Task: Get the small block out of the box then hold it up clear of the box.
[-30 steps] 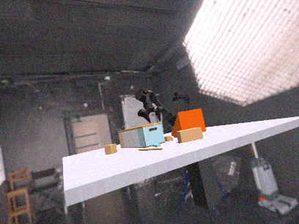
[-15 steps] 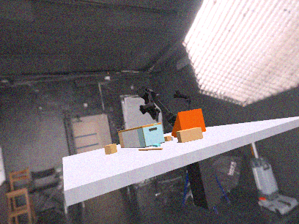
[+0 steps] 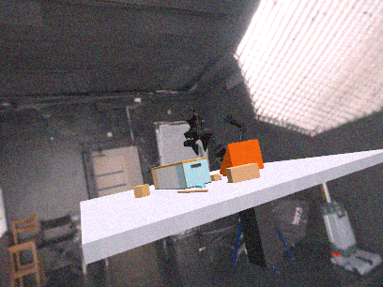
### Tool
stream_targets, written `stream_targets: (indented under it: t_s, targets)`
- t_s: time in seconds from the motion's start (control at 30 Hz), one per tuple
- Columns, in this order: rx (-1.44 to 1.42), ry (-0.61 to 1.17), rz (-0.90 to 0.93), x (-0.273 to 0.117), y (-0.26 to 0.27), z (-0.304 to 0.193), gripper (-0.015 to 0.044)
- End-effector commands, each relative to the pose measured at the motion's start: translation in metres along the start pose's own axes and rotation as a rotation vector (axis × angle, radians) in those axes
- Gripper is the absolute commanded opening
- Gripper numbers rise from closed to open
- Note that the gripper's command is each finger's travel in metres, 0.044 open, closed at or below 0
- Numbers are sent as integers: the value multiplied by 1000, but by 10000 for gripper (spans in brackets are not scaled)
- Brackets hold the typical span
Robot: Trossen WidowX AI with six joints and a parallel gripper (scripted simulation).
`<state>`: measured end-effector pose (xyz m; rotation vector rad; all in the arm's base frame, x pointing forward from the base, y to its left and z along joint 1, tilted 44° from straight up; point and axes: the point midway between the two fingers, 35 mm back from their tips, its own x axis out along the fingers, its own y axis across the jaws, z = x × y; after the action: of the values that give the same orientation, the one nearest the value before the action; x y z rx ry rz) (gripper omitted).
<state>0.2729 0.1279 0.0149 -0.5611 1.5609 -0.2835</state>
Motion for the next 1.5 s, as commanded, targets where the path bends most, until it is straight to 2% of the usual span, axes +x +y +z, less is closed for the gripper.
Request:
stream_targets:
  t_s: [0.0, 0.5, 0.93, 1.47]
  targets:
    - [-943, -19, -126, 1, 14, -11, 285]
    - [-2016, 81, -287, -2, 28, -18, 285]
    - [-2913, 320, -406, -5, 39, -24, 285]
    - [-2966, 341, -411, -5, 39, -24, 285]
